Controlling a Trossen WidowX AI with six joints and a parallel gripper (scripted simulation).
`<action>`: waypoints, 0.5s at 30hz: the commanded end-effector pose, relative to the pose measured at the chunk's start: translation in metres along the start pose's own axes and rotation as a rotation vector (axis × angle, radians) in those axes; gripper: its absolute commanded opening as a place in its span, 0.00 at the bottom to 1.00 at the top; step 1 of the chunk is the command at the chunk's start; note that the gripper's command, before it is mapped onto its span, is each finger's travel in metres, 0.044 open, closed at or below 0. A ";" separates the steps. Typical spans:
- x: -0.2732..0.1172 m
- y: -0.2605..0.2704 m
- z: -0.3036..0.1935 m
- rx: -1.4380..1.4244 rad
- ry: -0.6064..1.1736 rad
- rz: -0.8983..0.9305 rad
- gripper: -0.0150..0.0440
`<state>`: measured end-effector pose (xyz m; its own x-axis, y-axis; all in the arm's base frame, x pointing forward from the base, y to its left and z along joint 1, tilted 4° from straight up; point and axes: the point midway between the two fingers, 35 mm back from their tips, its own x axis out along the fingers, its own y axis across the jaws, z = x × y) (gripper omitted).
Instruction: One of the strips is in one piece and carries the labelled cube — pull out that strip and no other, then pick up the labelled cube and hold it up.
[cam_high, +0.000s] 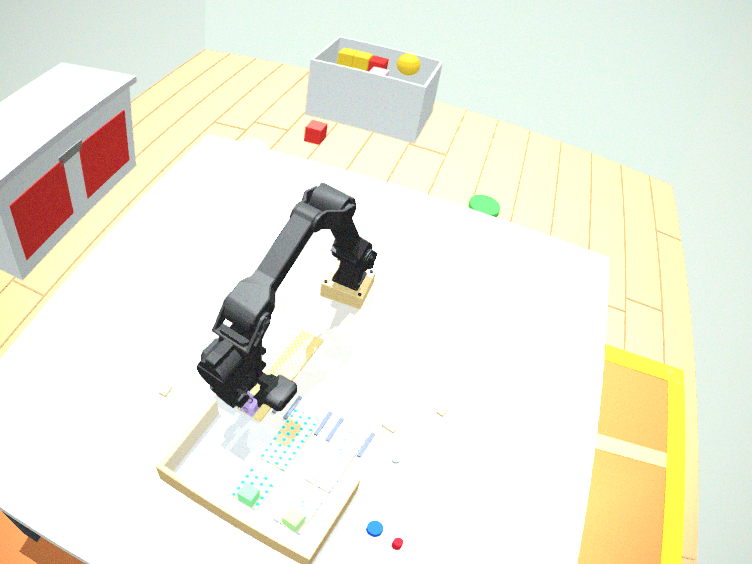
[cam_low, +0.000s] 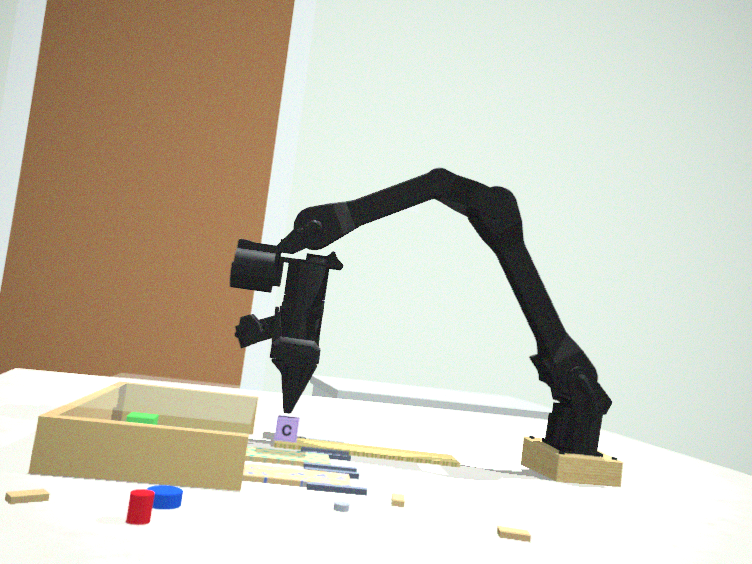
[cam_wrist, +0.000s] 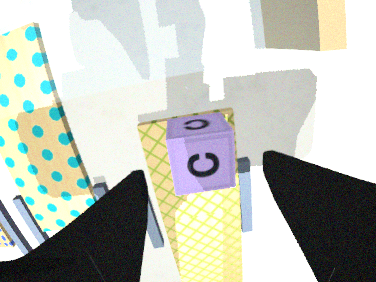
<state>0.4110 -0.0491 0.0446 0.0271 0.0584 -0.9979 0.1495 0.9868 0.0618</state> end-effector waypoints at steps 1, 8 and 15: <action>0.009 0.000 -0.001 0.003 0.007 -0.003 0.68; 0.020 0.000 -0.002 0.003 0.007 -0.003 0.68; 0.031 0.000 -0.002 0.003 0.007 -0.003 0.68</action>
<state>0.4110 -0.0473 0.0202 0.0270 0.0585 -0.9979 0.1479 0.9871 0.0619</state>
